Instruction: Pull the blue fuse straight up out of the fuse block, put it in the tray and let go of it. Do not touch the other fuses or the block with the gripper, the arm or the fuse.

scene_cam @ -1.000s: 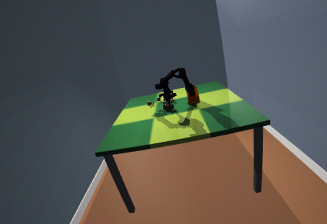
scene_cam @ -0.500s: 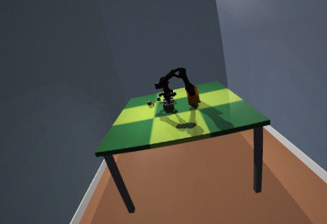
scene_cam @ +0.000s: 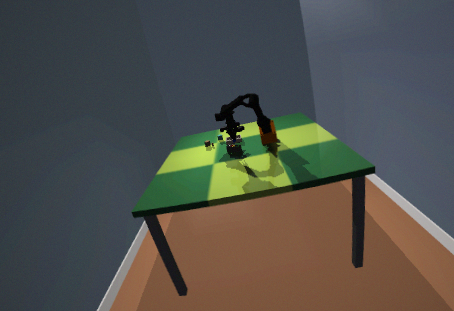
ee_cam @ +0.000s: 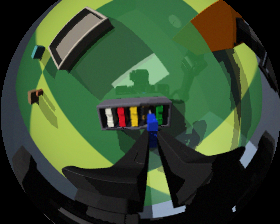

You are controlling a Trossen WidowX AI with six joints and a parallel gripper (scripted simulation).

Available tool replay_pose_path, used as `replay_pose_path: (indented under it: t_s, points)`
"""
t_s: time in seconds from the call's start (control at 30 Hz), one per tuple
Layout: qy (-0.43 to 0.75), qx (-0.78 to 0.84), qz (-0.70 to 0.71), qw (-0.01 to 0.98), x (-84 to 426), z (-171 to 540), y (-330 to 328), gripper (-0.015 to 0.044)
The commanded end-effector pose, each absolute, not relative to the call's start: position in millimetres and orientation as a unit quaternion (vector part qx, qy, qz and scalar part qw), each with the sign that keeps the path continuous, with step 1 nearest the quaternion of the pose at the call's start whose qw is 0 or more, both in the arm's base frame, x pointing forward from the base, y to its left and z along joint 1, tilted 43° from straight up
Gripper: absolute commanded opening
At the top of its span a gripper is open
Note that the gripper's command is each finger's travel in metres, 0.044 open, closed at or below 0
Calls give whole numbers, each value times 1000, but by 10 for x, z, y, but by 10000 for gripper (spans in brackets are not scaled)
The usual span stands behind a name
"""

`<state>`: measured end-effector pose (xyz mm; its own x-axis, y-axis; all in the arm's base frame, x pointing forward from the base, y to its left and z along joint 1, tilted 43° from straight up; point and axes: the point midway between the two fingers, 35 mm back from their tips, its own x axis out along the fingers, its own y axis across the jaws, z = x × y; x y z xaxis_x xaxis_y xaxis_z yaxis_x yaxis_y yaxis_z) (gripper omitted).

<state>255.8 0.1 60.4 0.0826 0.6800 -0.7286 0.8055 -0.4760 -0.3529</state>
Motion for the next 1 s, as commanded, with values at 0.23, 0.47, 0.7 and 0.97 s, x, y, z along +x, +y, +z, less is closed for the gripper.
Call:
replay_pose_path:
  t_s: [0.23,0.47,0.7,0.97]
  points:
    - [504,734,-449,77,2621,603,-149,0]
    - [501,734,-451,80,2731,420,-426,0]
    - [499,734,-453,82,2800,210,-709,0]
    - [498,734,-454,83,2827,-61,-1030,0]
